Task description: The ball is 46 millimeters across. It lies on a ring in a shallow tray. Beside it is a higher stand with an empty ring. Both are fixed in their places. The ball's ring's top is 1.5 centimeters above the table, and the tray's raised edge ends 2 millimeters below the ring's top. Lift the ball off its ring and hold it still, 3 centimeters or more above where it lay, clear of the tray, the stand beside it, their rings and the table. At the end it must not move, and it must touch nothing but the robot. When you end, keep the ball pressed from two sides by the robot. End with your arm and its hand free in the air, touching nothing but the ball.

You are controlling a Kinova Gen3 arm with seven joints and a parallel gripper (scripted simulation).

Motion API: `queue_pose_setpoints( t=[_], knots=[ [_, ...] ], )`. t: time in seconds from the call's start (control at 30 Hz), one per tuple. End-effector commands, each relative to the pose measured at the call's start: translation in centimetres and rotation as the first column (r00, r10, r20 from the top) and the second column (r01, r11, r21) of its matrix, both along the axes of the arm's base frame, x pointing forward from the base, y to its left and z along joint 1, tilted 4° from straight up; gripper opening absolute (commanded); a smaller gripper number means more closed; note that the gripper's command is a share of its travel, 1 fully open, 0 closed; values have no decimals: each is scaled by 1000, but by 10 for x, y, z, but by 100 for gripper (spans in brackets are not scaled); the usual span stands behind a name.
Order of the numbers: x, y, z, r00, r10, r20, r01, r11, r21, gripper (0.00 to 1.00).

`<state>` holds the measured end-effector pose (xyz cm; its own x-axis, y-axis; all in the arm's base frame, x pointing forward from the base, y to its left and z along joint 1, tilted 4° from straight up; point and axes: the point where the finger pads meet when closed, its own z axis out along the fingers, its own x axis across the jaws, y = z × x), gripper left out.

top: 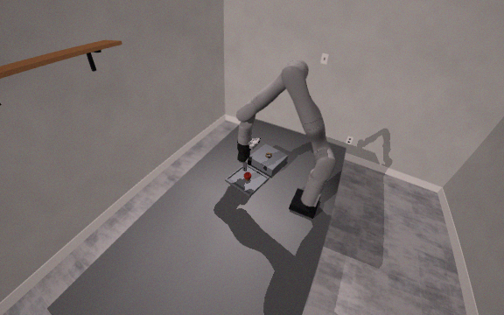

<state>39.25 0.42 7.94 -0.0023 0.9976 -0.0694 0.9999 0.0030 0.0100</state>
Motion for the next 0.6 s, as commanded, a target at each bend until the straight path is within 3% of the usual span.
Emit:
queue_pose_setpoints(
  t=[0.0,0.3,0.57],
  knots=[
    [-4,-3,-16,1000,-4,-14,4,1000,-4,100],
    [-4,-7,-68,1000,-4,-14,4,1000,-4,100],
    [-5,-9,-84,1000,-4,-14,4,1000,-4,100]
  ],
)
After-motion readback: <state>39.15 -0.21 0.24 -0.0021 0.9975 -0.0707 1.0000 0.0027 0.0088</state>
